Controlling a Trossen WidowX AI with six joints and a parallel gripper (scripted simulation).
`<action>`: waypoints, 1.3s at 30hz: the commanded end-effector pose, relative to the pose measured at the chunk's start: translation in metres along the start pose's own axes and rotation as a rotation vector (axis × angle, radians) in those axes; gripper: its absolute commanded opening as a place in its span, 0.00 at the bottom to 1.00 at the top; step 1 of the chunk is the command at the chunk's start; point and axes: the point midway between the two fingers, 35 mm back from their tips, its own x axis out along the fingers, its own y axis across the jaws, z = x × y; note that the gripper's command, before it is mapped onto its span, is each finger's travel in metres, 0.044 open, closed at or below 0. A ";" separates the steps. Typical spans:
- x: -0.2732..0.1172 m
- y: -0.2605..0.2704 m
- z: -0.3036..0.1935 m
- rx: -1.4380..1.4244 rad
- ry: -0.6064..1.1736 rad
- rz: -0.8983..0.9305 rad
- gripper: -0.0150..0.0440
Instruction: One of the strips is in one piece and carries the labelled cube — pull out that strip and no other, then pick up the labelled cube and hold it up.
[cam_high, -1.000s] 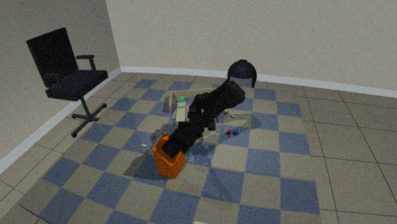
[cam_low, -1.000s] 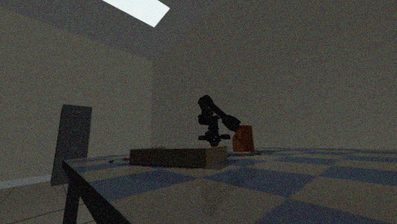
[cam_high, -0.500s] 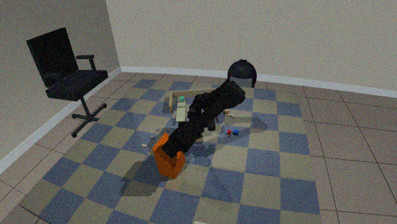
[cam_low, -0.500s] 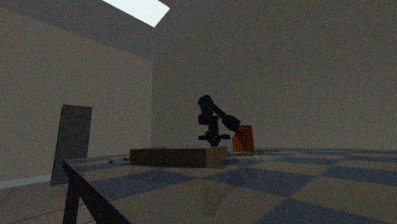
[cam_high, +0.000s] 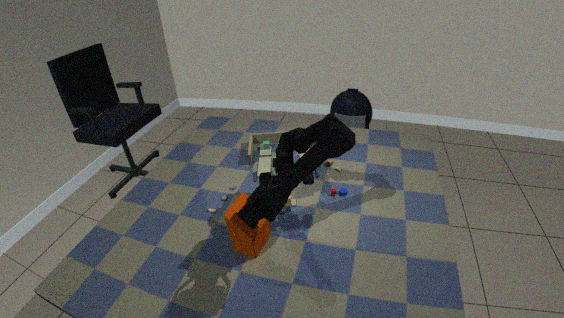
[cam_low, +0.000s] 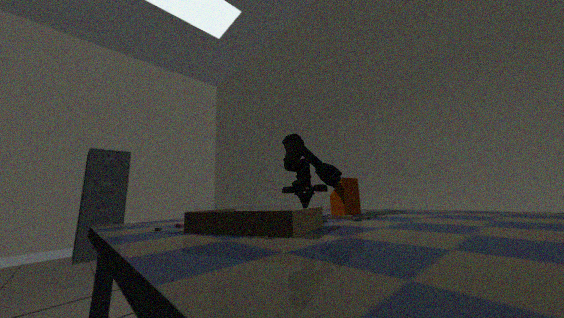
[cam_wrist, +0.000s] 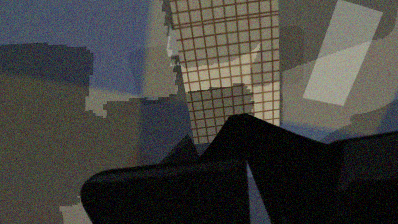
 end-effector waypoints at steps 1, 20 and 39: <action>-0.016 -0.001 0.006 0.012 -0.005 0.004 0.25; -0.016 0.000 0.055 0.169 -0.007 0.004 1.00; -0.021 -0.001 0.109 0.171 -0.009 0.004 1.00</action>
